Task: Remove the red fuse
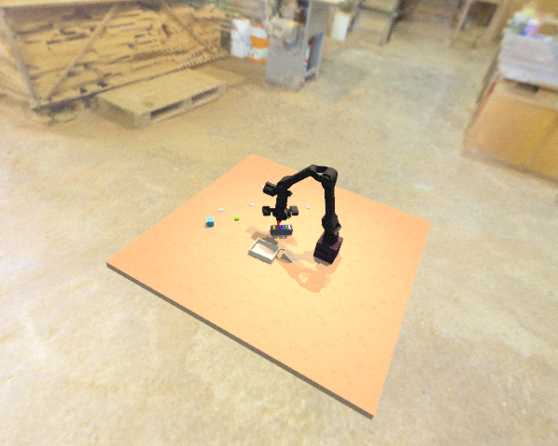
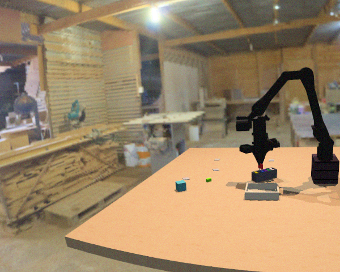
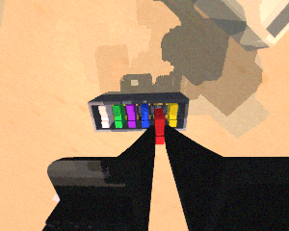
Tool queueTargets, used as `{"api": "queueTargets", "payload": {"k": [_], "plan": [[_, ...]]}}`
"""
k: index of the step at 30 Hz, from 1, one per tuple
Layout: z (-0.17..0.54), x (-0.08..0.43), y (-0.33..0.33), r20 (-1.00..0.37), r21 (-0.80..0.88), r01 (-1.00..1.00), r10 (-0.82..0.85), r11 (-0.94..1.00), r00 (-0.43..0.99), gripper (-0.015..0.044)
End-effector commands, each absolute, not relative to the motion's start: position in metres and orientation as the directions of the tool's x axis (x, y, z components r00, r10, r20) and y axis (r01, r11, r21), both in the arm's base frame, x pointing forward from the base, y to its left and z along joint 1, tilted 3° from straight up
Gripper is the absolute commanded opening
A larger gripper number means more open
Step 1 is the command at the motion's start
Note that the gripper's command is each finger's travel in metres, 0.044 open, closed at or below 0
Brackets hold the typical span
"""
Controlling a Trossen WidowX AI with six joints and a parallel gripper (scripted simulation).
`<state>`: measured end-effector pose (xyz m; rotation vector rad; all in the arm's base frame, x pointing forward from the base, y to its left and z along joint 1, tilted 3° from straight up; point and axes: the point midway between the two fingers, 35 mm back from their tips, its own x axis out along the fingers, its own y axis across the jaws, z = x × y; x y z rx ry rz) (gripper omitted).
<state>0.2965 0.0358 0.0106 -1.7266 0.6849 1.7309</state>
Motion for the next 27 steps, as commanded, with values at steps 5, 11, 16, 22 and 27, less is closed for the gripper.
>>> {"api": "queueTargets", "payload": {"k": [5,11,16,22,27], "plan": [[0.022,0.298,0.036,-0.998,-0.058,-0.717,0.058,-0.695,0.024,0.0000],[0.031,0.298,0.036,-0.998,-0.058,-0.717,0.058,-0.695,0.025,0.0000],[0.034,0.297,0.035,-0.998,-0.058,-0.717,0.058,-0.695,0.025,0.0000],[0.035,0.298,0.049,-0.998,-0.059,-0.717,0.059,-0.695,0.025,0.0000],[0.037,0.297,0.075,-0.998,-0.060,-0.717,0.061,-0.695,0.025,0.0000]]}}
